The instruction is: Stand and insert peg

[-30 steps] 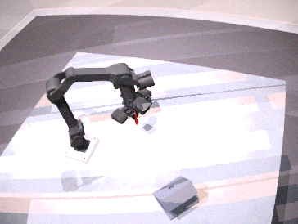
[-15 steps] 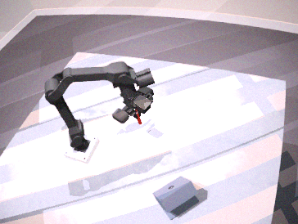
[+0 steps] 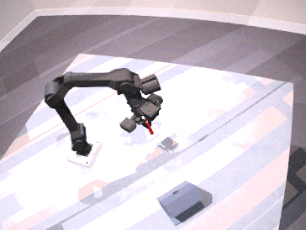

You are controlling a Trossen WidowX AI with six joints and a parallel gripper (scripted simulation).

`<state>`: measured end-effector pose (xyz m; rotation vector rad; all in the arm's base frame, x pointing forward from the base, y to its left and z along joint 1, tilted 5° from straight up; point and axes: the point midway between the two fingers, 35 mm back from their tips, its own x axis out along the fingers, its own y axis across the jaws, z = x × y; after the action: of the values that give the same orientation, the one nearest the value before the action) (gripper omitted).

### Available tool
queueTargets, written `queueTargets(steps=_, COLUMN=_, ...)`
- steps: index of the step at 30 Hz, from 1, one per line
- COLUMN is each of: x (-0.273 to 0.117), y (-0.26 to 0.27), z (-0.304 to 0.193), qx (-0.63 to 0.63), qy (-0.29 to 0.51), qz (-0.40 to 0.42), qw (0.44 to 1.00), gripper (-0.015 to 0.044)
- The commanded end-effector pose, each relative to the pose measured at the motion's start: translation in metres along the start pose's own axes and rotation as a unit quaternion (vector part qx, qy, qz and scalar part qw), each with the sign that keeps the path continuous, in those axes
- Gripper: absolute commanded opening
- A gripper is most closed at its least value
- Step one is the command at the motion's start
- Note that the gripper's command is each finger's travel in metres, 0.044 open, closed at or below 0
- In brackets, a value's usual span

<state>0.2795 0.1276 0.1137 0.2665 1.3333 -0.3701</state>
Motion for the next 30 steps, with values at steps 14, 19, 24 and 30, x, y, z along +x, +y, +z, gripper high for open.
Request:
queueTargets(steps=14, x=0.007, y=-0.018, z=0.044, qx=0.022, qy=-0.085, qz=-0.007, qw=0.996, gripper=0.0)
queueTargets(steps=19, x=0.008, y=-0.024, z=0.057, qx=0.03, qy=-0.109, qz=-0.011, qw=0.993, gripper=0.0)
queueTargets(steps=24, x=0.008, y=-0.031, z=0.069, qx=0.038, qy=-0.133, qz=-0.016, qw=0.99, gripper=0.0)
queueTargets(steps=30, x=0.008, y=-0.039, z=0.083, qx=0.049, qy=-0.162, qz=-0.023, qw=0.985, gripper=0.0)
